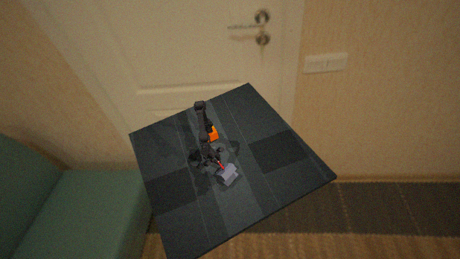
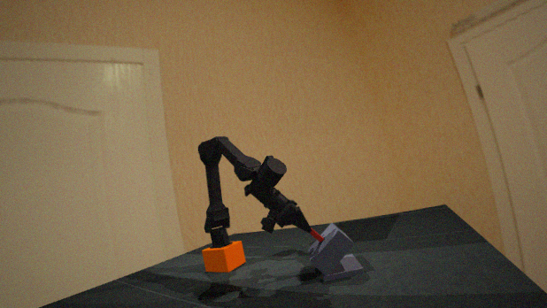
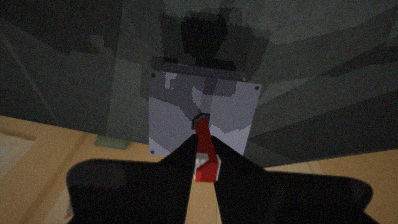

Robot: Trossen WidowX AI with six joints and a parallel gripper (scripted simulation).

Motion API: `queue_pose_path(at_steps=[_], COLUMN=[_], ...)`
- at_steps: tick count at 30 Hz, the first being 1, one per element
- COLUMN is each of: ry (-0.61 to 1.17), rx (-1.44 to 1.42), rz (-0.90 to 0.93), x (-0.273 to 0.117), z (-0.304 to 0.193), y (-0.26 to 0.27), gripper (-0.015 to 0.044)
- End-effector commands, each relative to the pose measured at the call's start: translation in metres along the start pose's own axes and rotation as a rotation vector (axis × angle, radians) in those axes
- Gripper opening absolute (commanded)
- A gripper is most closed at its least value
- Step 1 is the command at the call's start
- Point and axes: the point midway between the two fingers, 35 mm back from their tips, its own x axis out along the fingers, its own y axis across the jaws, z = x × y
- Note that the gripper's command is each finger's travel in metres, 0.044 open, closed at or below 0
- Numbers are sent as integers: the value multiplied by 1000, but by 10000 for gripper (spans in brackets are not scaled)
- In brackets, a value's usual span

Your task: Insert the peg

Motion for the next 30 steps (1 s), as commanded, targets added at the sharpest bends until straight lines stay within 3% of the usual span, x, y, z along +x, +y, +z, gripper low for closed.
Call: queue_pose_path(at_steps=[1, 30], ry=[-3, -2], rx=[4, 4], rz=[2, 2], x=[2, 13], z=[1, -1], y=[1, 1], gripper=[0, 0])
